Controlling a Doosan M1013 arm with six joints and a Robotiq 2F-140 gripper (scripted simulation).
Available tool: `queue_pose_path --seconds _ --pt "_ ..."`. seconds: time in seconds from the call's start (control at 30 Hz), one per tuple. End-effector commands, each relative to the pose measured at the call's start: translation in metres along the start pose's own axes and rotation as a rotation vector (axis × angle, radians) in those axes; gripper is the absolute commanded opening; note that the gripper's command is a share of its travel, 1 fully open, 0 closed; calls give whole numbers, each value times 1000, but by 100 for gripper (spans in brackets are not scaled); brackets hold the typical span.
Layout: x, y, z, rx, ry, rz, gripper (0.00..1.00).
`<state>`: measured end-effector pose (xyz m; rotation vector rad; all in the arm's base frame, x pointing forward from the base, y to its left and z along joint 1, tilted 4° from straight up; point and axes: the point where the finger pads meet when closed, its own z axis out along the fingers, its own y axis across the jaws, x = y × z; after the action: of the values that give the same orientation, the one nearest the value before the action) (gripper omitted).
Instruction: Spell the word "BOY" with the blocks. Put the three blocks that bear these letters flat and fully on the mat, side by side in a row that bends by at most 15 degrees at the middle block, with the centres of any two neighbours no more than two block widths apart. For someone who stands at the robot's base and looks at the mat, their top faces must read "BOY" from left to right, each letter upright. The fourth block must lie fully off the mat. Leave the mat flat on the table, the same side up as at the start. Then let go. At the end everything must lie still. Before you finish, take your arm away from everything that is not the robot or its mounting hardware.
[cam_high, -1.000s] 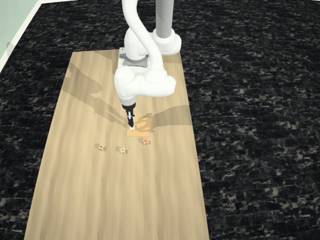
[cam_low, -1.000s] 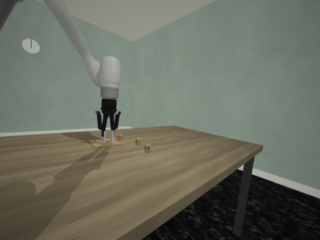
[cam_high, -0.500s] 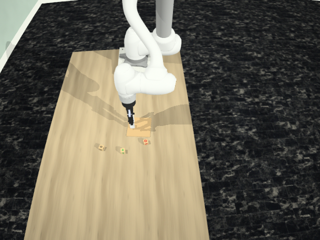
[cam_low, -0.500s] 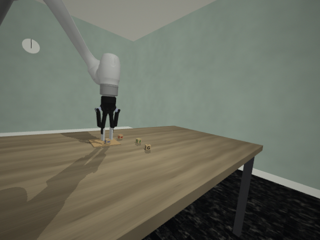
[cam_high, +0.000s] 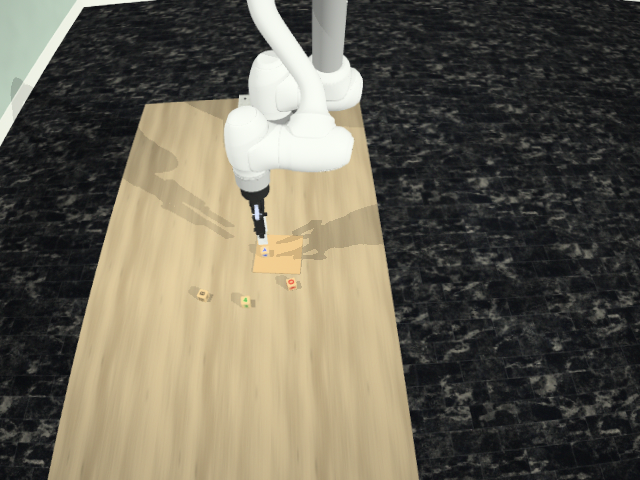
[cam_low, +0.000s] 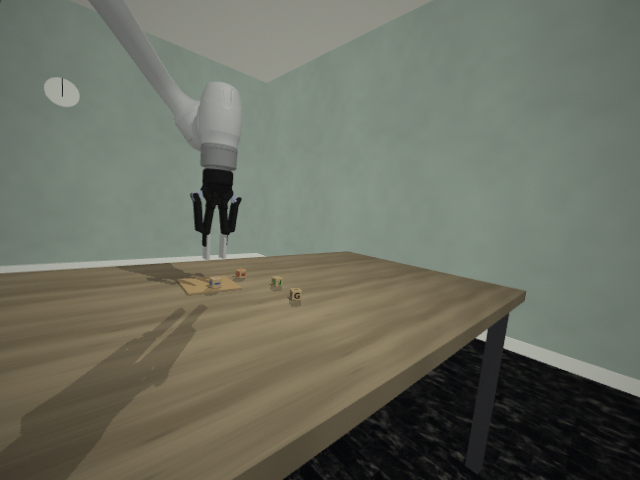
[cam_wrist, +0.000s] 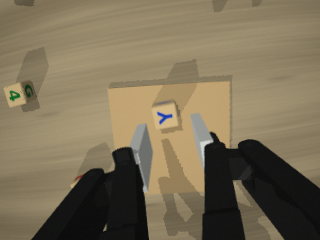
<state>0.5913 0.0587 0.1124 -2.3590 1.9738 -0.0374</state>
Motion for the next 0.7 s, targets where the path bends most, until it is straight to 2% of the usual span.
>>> queue_pose_path --seconds 0.0,0.07,0.1,0.67 --pt "3 -2 -14 4 2 0 25" --pt "3 -2 -14 4 2 0 25" --pt "3 -2 -14 4 2 0 100" --pt "3 -2 -14 4 2 0 100"
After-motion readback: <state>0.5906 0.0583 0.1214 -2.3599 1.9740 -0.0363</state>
